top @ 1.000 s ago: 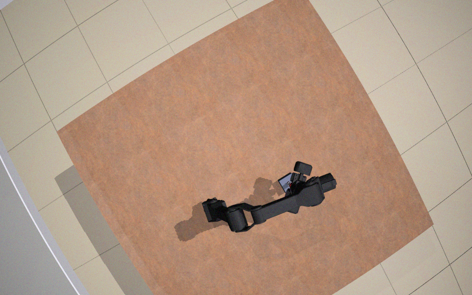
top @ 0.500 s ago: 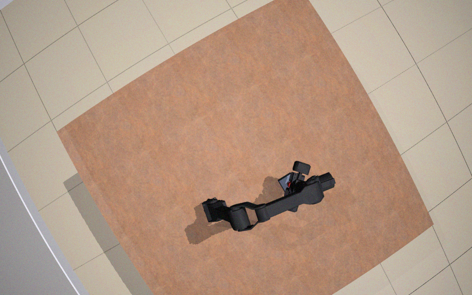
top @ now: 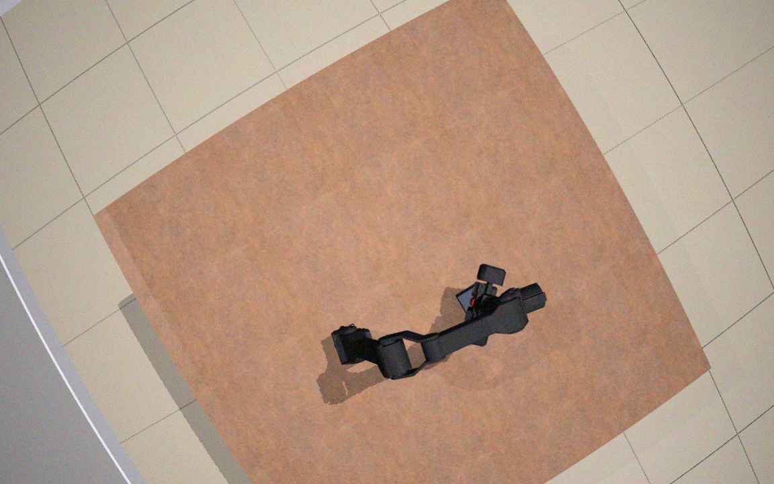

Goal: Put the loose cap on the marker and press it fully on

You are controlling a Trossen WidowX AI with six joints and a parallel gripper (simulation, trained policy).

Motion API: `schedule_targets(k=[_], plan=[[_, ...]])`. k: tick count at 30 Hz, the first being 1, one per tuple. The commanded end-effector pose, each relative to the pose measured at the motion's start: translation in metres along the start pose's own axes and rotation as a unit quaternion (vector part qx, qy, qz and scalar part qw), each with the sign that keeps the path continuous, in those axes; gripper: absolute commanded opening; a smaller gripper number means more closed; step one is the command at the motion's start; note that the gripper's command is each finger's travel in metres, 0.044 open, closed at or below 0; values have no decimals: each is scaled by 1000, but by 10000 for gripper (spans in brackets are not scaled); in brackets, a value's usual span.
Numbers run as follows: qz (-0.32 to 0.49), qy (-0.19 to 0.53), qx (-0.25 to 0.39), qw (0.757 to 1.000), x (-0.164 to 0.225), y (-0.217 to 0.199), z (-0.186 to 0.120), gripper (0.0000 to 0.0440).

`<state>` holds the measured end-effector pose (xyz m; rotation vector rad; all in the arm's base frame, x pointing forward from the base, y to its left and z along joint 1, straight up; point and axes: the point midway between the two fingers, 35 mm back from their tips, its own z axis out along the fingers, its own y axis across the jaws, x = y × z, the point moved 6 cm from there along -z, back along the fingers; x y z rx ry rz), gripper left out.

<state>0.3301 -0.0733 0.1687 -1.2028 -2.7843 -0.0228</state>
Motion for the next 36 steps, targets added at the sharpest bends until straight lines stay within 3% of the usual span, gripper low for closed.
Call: schedule_targets(k=[1,36], plan=[[-5,19,21,1000,1,-5,17,66],[-12,16,24,1000,0,-7,20,113]])
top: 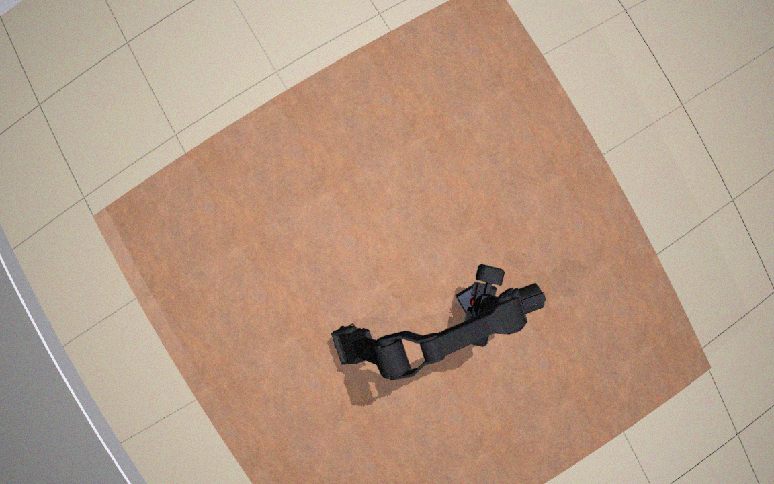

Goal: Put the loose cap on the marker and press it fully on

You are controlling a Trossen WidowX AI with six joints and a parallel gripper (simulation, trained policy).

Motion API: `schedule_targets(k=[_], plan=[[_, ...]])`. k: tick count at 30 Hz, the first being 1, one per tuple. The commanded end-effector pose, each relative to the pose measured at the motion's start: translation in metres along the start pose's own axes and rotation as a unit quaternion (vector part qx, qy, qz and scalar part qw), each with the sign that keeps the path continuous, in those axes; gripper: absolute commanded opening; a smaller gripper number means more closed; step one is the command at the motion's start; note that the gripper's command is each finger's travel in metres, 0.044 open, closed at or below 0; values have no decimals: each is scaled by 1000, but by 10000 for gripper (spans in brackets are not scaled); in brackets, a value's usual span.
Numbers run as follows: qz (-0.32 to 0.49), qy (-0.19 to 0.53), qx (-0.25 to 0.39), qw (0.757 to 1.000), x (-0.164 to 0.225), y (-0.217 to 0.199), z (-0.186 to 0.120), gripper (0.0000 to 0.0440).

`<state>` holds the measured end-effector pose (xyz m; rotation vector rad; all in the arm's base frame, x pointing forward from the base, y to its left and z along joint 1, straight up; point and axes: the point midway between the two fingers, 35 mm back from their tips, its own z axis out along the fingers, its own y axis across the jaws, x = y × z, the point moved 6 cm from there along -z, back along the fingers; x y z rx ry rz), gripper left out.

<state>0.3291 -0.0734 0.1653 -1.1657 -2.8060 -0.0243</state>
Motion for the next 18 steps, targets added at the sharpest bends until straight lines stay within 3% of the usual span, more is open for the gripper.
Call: schedule_targets(k=[1,18], plan=[[2,19,24,1000,0,-6,17,115],[-1,18,25,1000,-1,-6,18,138]])
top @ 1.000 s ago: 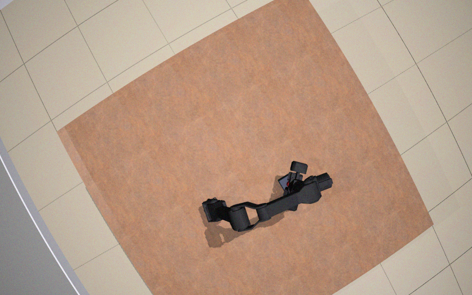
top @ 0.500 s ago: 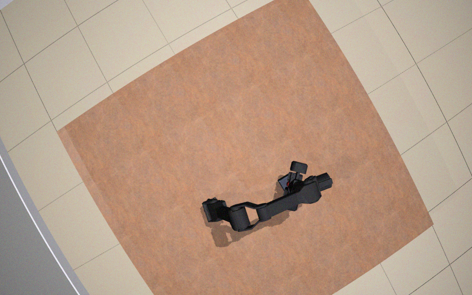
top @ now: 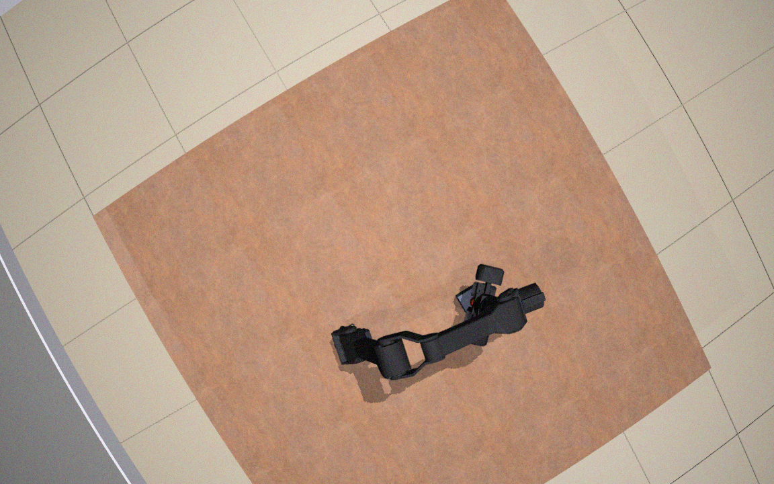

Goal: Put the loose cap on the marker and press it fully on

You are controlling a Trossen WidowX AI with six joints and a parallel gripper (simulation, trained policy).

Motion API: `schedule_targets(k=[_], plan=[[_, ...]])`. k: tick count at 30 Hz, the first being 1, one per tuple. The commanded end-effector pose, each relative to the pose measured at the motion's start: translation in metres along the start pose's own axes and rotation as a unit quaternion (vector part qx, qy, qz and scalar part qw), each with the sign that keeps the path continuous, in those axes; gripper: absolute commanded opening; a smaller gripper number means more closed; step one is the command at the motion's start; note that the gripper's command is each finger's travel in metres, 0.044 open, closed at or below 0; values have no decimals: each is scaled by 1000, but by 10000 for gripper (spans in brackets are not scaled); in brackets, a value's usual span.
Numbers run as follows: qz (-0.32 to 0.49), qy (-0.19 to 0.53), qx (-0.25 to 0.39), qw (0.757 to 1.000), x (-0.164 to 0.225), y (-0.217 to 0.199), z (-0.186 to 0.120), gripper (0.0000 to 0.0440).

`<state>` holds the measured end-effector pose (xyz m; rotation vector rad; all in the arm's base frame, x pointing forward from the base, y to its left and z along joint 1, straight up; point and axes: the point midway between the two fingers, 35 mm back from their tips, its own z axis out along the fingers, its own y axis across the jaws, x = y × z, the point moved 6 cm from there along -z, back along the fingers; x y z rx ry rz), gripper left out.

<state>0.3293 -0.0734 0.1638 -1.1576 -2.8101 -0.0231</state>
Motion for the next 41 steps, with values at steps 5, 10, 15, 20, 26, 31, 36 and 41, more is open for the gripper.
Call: schedule_targets(k=[5,10,15,20,26,31,36,41], plan=[[-3,22,27,999,3,-9,18,171],[-5,36,27,999,10,-12,19,214],[-6,39,23,999,15,-15,16,304],[-8,32,15,999,18,-17,14,433],[-7,6,-3,1000,17,-17,1,440],[-5,-16,-18,1000,17,-18,-17,440],[-5,-35,-29,999,17,-19,-33,440],[-7,-50,-38,998,18,-22,-46,440]])
